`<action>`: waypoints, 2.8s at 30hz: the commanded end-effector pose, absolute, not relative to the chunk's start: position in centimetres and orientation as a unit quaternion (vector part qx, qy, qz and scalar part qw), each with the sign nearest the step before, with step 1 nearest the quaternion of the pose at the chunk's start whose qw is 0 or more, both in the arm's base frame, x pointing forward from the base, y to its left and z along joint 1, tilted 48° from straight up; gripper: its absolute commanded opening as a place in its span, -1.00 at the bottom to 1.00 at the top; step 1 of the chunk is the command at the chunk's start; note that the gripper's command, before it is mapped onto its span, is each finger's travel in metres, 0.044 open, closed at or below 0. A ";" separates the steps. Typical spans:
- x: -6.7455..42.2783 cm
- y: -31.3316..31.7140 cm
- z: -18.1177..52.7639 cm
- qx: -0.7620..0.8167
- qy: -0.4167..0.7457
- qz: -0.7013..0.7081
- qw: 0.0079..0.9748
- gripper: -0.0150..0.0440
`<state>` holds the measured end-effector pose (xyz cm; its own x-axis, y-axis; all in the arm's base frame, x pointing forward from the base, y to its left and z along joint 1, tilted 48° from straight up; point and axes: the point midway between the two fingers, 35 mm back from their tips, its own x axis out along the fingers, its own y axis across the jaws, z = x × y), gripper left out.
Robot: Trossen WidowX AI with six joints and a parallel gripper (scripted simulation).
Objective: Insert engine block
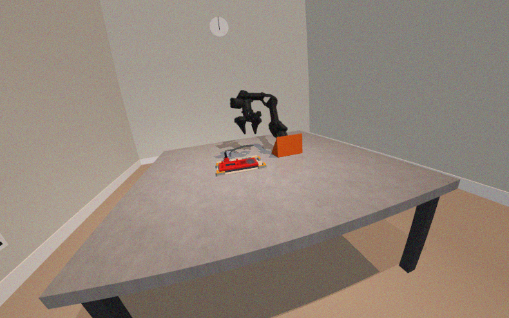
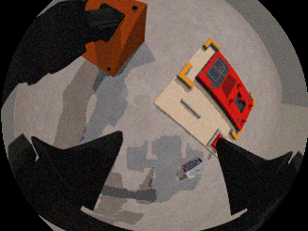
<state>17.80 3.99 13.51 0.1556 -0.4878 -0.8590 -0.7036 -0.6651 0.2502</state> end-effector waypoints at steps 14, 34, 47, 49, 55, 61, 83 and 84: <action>19.0 5.4 14.5 -0.755 0.332 0.544 -0.154 1.00; 33.0 4.8 15.7 -0.735 0.328 0.554 -0.211 1.00; 34.2 0.0 11.4 -0.735 0.329 0.553 -0.211 1.00; 34.4 -0.9 11.0 -0.736 0.329 0.553 -0.212 1.00; 34.6 -1.5 10.6 -0.736 0.329 0.553 -0.212 1.00; 34.8 -2.1 9.9 -0.736 0.329 0.553 -0.211 1.00; 35.2 -4.1 8.1 -0.736 0.330 0.553 -0.212 0.64; 35.2 -4.1 8.1 -0.736 0.330 0.553 -0.212 0.56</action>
